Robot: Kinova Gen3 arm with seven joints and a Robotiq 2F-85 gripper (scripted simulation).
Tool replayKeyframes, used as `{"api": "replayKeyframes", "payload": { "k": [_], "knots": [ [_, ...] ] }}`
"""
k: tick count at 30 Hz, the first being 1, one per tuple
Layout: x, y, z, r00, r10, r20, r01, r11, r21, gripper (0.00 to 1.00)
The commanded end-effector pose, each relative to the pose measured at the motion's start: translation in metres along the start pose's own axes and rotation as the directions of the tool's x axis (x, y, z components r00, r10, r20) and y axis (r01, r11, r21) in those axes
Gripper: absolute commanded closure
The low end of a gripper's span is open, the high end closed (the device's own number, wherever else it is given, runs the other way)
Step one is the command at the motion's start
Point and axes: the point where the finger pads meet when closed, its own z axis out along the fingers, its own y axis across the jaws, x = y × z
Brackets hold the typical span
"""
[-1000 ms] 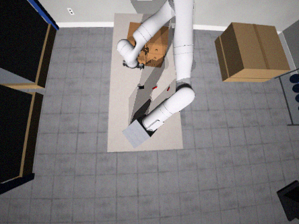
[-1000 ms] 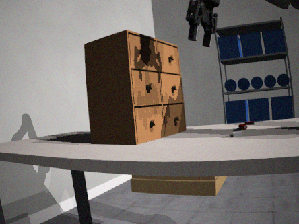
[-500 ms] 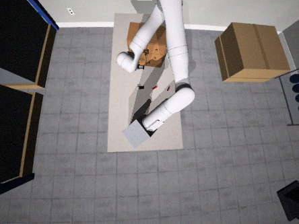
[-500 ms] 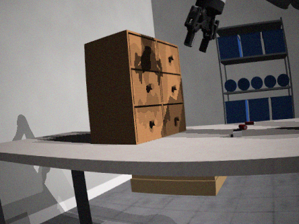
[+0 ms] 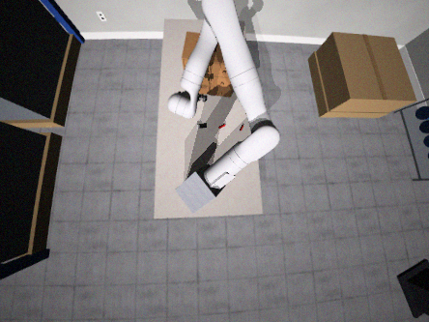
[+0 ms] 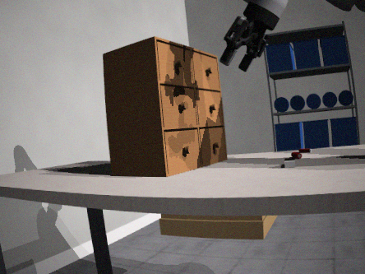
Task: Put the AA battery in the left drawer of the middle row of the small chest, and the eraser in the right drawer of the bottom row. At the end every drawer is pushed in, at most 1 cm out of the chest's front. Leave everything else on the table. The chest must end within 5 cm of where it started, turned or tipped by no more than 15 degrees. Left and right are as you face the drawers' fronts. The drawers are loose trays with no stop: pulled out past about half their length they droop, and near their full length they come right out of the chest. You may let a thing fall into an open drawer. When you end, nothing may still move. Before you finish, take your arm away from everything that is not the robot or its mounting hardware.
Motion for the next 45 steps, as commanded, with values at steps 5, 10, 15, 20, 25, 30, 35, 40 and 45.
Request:
{"api": "replayKeyframes", "payload": {
  "k": [5,10,15,20,25,30,35,40,45],
  "knots": [
    [-0.010,-0.001,0.010,0.995,-0.033,-0.096,0.033,0.999,-0.001,0.00],
    [-0.010,-0.001,0.015,0.989,-0.033,-0.143,0.033,0.999,-0.001,0.00],
    [-0.010,-0.001,0.023,0.975,-0.033,-0.221,0.033,0.999,-0.001,0.00],
    [-0.010,-0.001,0.031,0.955,-0.032,-0.294,0.033,0.999,0.000,0.00],
    [-0.010,-0.001,0.038,0.934,-0.031,-0.357,0.033,0.999,-0.001,0.00],
    [-0.010,-0.001,0.042,0.920,-0.031,-0.390,0.033,0.999,-0.001,0.00],
    [-0.010,-0.001,0.047,0.899,-0.030,-0.436,0.033,0.999,-0.001,0.00],
    [-0.010,-0.001,0.051,0.882,-0.029,-0.471,0.033,0.999,-0.001,0.00],
    [-0.010,-0.001,0.053,0.873,-0.029,-0.487,0.033,0.999,-0.001,0.00]
  ]
}}
